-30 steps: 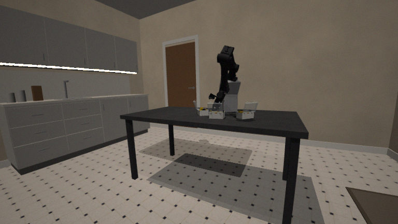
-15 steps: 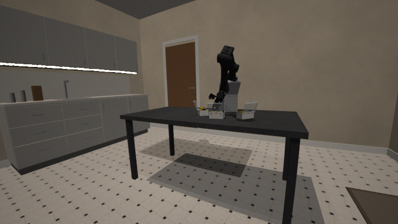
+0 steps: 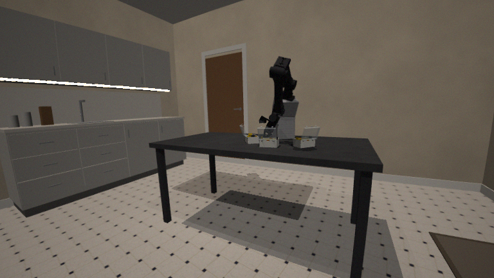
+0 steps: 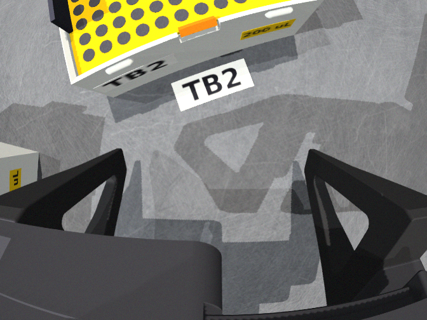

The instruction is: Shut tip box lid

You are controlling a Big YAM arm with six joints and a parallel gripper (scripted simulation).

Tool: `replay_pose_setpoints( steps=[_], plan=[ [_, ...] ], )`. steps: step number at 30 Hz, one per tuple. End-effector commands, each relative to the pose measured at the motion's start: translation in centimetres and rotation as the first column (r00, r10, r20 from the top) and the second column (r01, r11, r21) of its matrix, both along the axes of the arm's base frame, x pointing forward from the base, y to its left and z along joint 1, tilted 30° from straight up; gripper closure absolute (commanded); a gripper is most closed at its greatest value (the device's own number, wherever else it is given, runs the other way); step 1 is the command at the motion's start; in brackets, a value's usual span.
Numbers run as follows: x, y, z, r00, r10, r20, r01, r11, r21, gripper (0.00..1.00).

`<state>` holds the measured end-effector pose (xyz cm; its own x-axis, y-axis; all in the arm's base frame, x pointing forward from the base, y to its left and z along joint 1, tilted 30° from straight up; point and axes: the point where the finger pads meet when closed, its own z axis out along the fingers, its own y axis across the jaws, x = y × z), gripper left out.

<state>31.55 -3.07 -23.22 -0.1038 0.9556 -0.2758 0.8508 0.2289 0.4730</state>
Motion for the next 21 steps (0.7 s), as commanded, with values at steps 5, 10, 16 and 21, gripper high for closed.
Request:
replay_pose_setpoints(
  steps=[5,10,16,21],
  plan=[
    [-1.0,-0.1,0.4,1.000,-0.004,-0.012,0.004,1.000,-0.002,0.00],
    [-1.9,-0.6,1.4,1.000,-0.007,-0.020,0.007,1.000,-0.006,0.00],
    [-3.3,-1.4,3.7,1.000,-0.007,-0.031,0.007,1.000,-0.004,0.00],
    [-3.9,-1.9,5.0,1.000,-0.007,-0.030,0.007,1.000,-0.003,0.00]
  ],
)
